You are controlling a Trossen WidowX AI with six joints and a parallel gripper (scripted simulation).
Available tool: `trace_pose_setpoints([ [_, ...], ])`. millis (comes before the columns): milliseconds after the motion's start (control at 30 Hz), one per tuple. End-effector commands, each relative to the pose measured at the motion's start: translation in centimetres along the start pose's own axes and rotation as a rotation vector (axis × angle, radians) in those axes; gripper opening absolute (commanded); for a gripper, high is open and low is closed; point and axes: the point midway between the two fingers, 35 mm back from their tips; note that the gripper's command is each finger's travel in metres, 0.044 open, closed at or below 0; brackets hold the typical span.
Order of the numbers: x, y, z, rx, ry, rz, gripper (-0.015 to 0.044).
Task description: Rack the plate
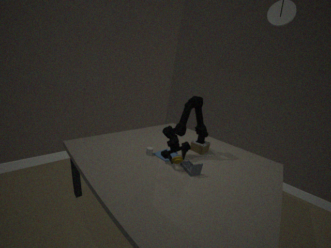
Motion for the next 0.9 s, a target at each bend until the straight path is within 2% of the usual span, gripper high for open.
trace_pose_setpoints([
  [0, 0.4, 0.1, 0.4, 0.072, -0.03, -0.056, 0.0],
  [867, 5.0, 3.4, 5.7, 0.619, -0.216, -0.378, 0.0],
])
Point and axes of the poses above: the point midway between the two fingers, 35 mm back from their tips, its own x axis back along the fingers, its own y axis across the jaws, z = x × y, and after that the axes turned 12 degrees about -x, right-handed
